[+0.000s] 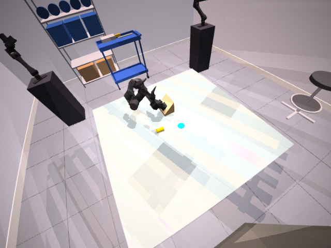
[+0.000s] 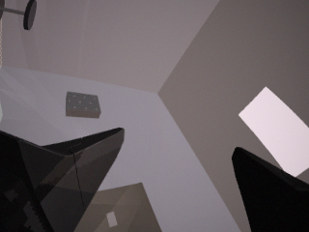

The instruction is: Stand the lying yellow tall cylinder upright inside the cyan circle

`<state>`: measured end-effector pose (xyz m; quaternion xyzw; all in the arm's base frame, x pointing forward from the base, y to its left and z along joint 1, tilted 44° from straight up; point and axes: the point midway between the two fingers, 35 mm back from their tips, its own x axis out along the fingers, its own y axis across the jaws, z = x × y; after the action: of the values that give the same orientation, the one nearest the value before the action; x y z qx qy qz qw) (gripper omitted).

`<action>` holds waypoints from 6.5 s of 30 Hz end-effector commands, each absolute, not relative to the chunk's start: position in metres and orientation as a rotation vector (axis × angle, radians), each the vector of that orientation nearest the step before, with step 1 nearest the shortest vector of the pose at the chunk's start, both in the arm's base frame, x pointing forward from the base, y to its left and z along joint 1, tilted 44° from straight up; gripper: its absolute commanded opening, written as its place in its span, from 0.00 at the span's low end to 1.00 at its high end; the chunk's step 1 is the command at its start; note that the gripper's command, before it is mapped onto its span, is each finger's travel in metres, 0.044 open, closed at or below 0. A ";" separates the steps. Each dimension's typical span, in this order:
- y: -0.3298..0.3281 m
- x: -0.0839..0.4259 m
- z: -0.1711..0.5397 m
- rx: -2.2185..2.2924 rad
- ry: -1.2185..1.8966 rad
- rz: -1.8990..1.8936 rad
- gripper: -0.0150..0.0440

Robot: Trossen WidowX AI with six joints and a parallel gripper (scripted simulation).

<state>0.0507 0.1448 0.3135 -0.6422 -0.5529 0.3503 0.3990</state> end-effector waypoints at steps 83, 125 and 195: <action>-0.063 0.207 0.099 -1.725 1.678 0.652 0.43; 0.019 0.210 0.154 -1.699 1.673 0.612 0.43; 0.122 0.232 0.065 -1.391 1.702 0.522 0.43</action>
<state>0.2338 0.1226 0.0653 -0.5632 0.6810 0.1999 0.4232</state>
